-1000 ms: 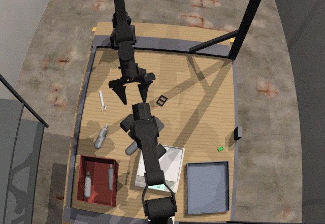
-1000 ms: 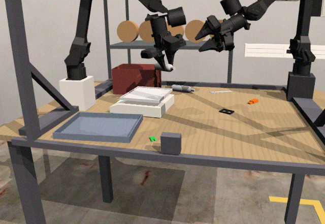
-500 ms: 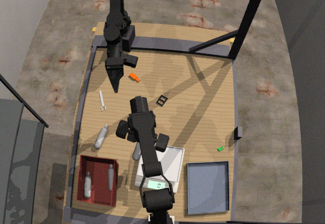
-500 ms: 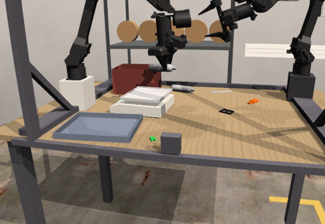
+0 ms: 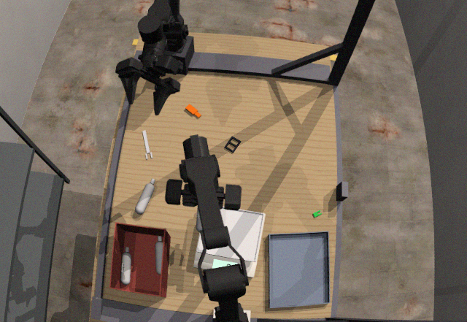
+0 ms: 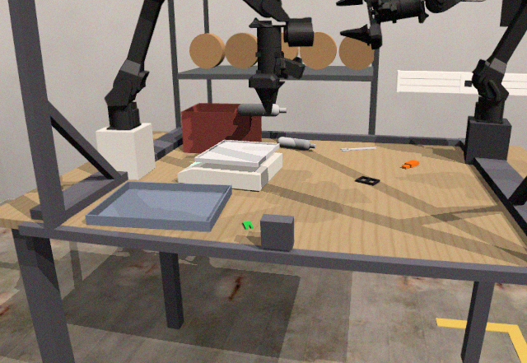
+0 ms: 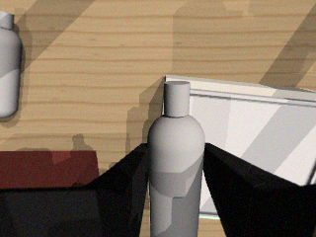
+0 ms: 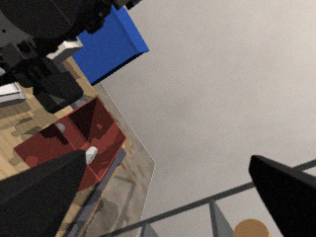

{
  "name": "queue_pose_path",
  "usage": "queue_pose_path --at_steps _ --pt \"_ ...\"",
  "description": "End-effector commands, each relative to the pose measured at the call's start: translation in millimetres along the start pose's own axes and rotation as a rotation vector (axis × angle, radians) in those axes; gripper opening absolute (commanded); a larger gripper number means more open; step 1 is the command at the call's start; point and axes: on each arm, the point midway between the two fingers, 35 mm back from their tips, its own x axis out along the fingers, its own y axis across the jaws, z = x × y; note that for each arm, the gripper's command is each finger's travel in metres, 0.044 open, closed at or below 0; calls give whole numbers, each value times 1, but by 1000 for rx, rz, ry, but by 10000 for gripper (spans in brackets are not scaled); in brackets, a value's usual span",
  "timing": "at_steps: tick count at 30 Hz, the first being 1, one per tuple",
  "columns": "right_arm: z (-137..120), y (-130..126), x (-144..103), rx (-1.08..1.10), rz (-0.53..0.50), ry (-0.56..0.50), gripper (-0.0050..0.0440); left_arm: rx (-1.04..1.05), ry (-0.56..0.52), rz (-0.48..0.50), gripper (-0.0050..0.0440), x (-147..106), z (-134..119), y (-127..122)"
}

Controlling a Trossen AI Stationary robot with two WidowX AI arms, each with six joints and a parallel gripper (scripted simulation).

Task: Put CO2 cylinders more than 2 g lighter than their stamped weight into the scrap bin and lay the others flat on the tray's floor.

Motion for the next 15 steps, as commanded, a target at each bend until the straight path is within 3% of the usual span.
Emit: queue_pose_path --at_steps 1,3,15 --pt "-3 -19 -15 181 -65 -2 440 -48 -15 -5 -50 -7 5 3" --pt "-3 -19 -15 181 -65 -2 440 -48 -15 -5 -50 -7 5 3" --pt "-16 -63 -59 809 -242 -75 440 -76 -12 -9 -50 -8 4 3"
